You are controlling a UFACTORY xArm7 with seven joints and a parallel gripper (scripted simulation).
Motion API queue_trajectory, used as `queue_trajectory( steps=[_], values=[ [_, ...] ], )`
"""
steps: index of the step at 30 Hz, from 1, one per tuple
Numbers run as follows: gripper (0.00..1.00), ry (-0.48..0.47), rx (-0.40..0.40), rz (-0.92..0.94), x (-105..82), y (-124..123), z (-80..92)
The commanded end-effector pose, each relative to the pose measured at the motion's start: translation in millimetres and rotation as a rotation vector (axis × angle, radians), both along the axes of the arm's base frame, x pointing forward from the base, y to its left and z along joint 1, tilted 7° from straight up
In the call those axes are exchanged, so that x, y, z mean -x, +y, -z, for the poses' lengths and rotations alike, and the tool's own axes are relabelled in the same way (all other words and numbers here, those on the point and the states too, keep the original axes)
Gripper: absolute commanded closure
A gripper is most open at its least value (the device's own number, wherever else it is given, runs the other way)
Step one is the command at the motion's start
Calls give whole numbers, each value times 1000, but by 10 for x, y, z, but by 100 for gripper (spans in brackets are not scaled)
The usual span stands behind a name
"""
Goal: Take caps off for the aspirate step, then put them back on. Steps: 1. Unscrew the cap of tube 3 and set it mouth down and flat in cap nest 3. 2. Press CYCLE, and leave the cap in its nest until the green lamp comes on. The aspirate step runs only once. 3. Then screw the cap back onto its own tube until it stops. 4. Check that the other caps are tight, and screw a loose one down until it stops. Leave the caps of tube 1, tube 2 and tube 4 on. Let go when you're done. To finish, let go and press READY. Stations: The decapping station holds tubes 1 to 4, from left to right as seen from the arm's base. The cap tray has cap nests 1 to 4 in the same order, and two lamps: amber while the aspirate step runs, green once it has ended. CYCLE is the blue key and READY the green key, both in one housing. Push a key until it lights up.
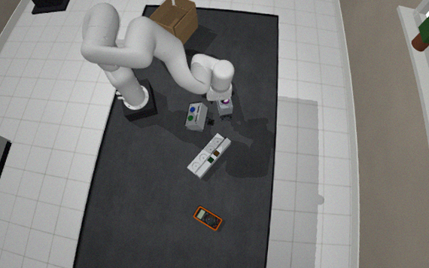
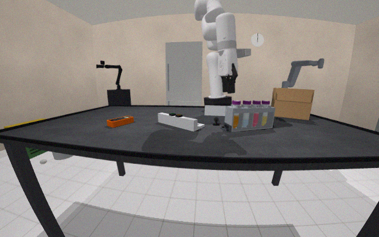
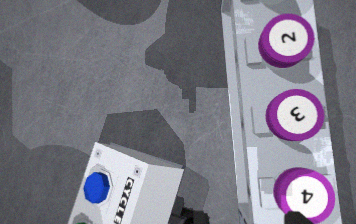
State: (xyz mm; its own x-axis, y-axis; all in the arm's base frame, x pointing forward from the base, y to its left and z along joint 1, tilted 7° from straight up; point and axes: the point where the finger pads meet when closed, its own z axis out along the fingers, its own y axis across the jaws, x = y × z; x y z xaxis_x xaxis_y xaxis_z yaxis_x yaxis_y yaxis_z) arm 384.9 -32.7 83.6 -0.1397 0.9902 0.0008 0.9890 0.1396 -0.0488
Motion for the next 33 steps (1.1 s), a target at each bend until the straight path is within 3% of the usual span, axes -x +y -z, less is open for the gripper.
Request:
queue_trajectory(
  steps=[1, 9, 24, 28, 31, 33],
  values=[
    [54, -28, 34, -18, 18, -171, -19],
    [54, -82, 109, -72, 94, -493, -89],
    [54, -82, 110, -73, 94, -493, -89],
    [54, -101, 111, 239, -4, -175, -56],
    [54, -103, 110, 280, -16, -136, -52],
    [54, -114, 110, 468, -65, 23, -35]
  ],
)
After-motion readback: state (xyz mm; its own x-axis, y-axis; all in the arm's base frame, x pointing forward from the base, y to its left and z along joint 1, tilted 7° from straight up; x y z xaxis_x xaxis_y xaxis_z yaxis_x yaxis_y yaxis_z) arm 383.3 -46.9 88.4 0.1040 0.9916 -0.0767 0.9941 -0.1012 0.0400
